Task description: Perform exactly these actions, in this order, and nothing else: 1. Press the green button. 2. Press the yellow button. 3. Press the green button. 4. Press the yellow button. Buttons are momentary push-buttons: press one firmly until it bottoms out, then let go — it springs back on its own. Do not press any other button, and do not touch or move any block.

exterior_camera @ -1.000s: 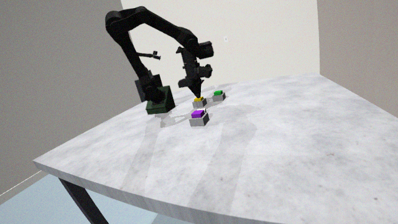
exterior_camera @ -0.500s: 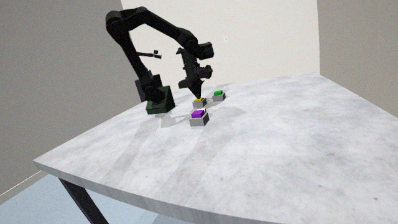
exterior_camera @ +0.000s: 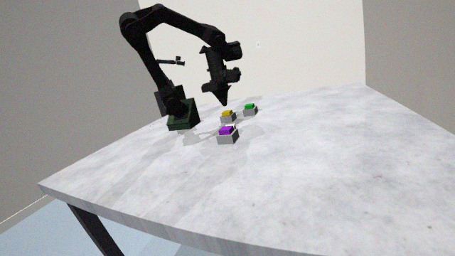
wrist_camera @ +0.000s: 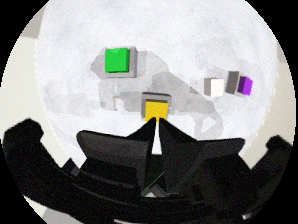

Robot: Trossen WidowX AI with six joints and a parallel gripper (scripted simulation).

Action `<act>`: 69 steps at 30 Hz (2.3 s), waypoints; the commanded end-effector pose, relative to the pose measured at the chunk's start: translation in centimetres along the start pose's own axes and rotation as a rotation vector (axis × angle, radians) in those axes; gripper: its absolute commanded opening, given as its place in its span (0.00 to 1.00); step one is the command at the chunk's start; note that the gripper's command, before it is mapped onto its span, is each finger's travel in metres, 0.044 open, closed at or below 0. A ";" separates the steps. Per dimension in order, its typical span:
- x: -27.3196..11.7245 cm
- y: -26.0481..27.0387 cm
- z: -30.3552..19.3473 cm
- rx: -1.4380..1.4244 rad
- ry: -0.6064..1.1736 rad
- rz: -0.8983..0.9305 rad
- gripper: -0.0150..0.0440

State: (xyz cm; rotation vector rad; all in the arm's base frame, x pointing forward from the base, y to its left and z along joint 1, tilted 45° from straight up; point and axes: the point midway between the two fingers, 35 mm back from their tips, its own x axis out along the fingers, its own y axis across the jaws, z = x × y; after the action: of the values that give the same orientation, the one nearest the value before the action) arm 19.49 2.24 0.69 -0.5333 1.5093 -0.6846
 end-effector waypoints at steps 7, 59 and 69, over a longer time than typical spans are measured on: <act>-6.5 0.0 0.0 0.008 -0.006 0.010 0.29; 2.8 6.1 7.5 0.013 -0.011 0.011 0.29; 2.9 6.1 7.5 0.013 -0.011 0.011 0.29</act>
State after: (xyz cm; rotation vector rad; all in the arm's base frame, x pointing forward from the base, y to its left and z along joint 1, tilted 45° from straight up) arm 27.44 3.95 -5.34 -0.5083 1.4893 -0.6822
